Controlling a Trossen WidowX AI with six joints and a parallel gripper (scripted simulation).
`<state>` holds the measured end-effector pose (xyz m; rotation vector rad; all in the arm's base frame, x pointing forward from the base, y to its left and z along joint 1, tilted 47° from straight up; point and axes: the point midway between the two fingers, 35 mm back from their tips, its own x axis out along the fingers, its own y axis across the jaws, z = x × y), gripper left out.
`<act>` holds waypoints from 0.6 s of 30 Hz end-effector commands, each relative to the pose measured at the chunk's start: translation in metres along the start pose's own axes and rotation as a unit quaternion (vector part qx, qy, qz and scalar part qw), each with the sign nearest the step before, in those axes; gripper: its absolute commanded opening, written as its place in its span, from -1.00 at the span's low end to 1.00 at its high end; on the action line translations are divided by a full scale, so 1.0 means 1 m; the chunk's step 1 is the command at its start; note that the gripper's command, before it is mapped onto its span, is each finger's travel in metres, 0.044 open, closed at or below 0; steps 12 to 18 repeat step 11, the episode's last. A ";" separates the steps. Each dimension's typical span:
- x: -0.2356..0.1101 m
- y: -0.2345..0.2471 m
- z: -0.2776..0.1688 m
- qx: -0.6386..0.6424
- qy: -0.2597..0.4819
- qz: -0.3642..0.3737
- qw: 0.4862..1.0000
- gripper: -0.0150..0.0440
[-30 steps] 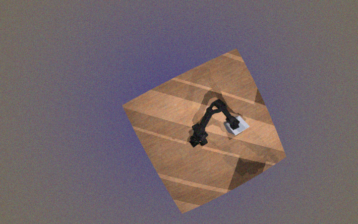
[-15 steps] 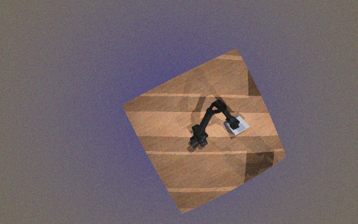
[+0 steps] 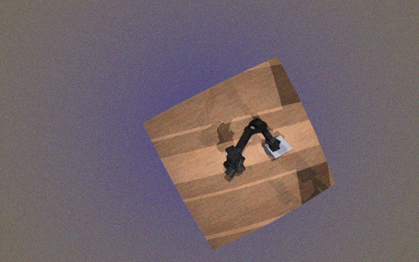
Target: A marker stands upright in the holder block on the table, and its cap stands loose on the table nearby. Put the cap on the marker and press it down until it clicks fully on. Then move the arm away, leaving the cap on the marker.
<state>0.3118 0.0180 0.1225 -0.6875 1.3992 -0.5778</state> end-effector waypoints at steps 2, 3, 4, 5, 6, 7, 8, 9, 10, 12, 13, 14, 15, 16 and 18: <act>-0.003 0.000 0.000 0.003 0.000 0.001 1.000 0.04; -0.003 0.000 0.000 0.003 0.000 0.001 1.000 0.13; -0.003 0.000 0.000 0.003 0.000 0.001 1.000 0.22; -0.003 0.000 0.000 0.003 0.000 0.001 1.000 0.31; -0.003 0.000 0.000 0.003 0.000 0.001 1.000 0.40; -0.003 0.000 0.000 0.003 0.000 0.001 1.000 0.49; -0.003 0.000 0.000 0.003 0.000 0.001 1.000 0.58; -0.003 0.000 0.000 0.003 0.000 0.001 1.000 0.67; -0.003 0.000 0.000 0.003 0.000 0.001 1.000 0.75; -0.003 0.000 0.000 0.003 0.000 0.001 1.000 0.84; -0.003 0.000 0.000 0.003 0.000 0.001 1.000 0.84; -0.003 0.000 0.000 0.003 0.000 0.001 1.000 0.84; -0.003 0.000 0.000 0.003 0.000 0.001 1.000 0.84; -0.003 0.000 0.000 0.003 0.000 0.001 1.000 0.84; -0.003 0.000 0.000 0.003 0.000 0.001 1.000 0.84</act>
